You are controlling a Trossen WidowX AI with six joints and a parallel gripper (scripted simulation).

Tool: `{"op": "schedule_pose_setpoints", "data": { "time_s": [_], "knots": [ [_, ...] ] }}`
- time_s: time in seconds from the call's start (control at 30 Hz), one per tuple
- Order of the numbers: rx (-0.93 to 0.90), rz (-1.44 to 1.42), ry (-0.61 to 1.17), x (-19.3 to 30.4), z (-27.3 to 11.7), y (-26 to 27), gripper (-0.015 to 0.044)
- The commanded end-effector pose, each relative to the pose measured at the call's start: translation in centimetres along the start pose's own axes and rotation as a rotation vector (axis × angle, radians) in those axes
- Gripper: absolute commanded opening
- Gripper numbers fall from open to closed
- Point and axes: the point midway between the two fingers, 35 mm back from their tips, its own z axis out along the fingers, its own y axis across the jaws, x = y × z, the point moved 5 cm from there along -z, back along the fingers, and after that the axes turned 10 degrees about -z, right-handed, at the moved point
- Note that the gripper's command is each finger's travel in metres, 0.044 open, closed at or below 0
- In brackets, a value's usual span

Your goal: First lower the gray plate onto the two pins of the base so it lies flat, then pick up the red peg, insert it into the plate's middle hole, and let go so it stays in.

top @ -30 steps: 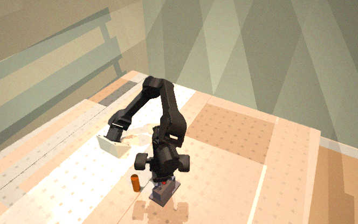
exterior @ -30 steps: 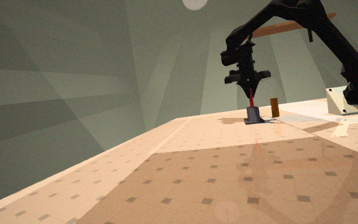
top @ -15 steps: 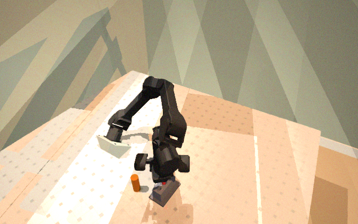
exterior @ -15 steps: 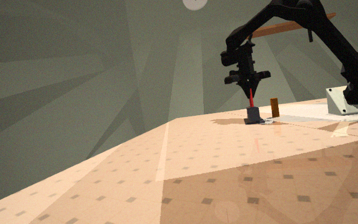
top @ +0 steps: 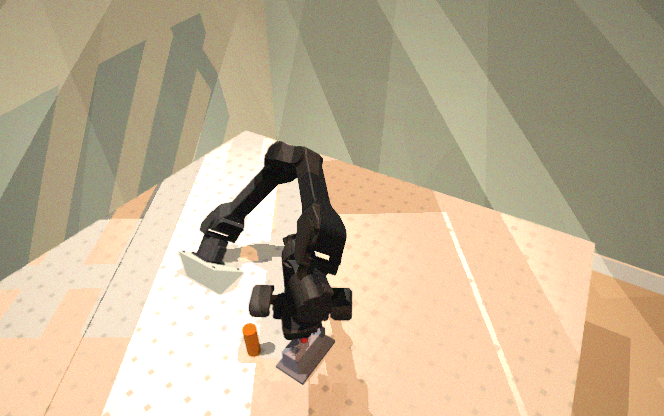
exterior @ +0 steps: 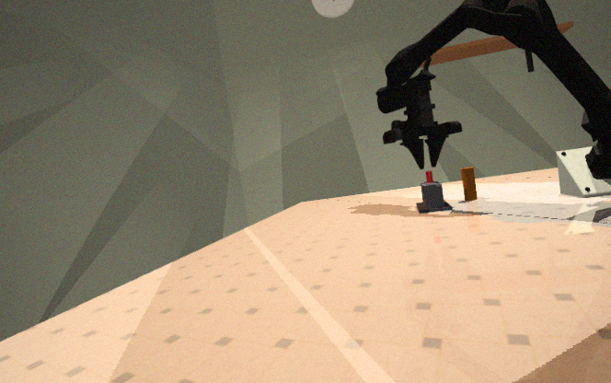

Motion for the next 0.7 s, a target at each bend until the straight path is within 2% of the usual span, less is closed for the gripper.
{"op": "schedule_pose_setpoints", "data": {
  "time_s": [0.0, 0.67],
  "knots": [
    [-0.003, 0.002, -0.001, 0.0, -0.2, 0.0, 0.015],
    [-0.006, 0.005, -0.003, 0.3, -1.3, 0.0, 0.015]
  ]
}}
